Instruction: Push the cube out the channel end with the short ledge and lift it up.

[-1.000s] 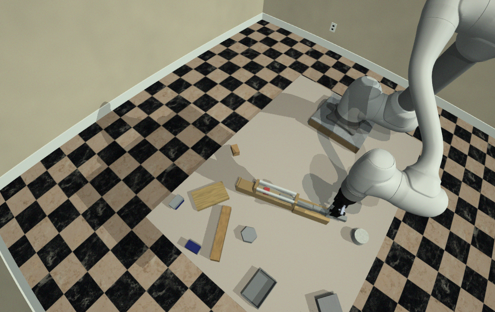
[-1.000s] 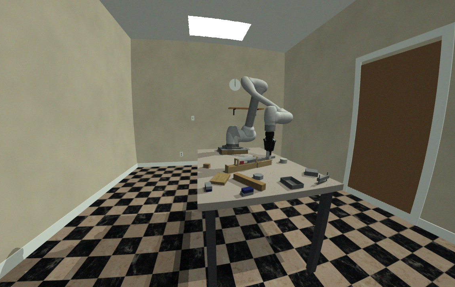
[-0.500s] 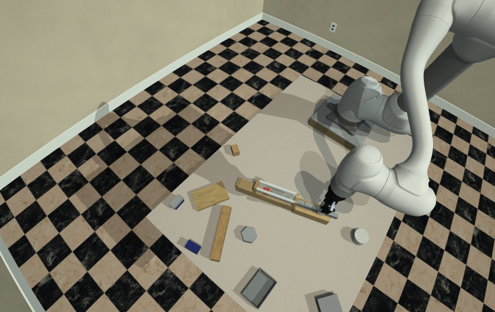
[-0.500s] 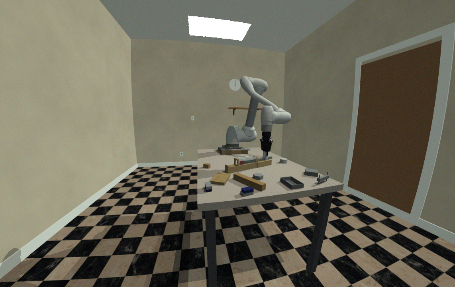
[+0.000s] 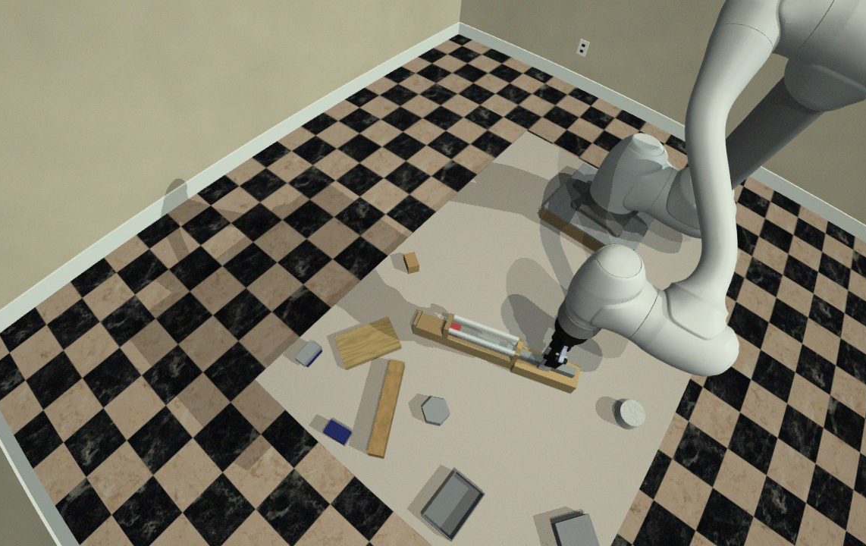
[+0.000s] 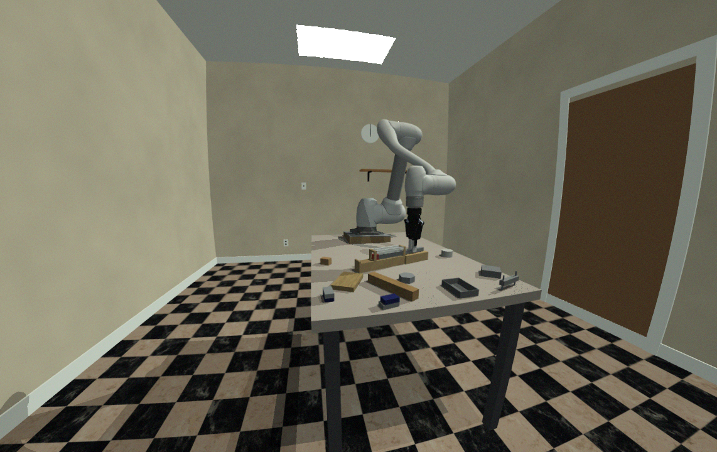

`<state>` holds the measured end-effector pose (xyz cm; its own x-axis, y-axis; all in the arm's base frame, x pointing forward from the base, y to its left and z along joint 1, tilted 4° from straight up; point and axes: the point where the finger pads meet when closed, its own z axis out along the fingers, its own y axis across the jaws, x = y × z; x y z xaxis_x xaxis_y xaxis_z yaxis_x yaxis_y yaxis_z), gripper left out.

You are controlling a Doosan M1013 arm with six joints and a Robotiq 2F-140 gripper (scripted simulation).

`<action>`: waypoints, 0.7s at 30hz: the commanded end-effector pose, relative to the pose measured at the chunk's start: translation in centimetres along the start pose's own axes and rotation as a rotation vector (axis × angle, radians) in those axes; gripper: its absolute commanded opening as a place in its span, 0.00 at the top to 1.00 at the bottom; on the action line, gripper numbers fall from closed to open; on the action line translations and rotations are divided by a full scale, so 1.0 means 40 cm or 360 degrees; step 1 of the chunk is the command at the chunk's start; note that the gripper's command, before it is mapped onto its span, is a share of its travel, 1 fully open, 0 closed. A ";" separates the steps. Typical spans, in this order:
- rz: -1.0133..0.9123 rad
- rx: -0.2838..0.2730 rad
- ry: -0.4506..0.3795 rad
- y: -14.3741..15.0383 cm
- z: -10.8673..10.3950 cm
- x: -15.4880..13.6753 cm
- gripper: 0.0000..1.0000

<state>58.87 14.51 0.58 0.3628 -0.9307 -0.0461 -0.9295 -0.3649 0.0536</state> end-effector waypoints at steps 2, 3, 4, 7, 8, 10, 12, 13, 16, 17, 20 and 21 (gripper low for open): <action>0.0000 0.0000 0.0000 0.000 0.000 0.012 1.00; 0.0000 0.0000 0.0000 0.000 0.000 0.019 1.00; 0.0000 0.0000 0.0000 0.000 0.000 0.025 1.00; 0.0000 0.0000 0.0000 0.000 0.000 0.045 1.00; 0.0000 0.0000 0.0000 0.000 0.000 0.051 1.00; 0.0000 0.0000 0.0000 0.000 0.000 0.062 1.00; 0.0000 0.0000 0.0000 0.000 0.000 0.072 1.00; 0.0000 0.0000 0.0000 0.000 0.000 0.077 1.00; 0.0000 0.0000 0.0000 0.000 0.000 0.090 1.00; 0.0000 0.0000 0.0000 0.000 0.000 0.094 1.00; 0.0000 0.0000 0.0000 0.000 0.000 0.098 1.00; 0.0000 0.0000 0.0000 0.000 0.000 0.101 1.00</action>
<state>60.27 10.90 0.40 0.3628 -0.9307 -0.0462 -0.9295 -0.3649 0.0536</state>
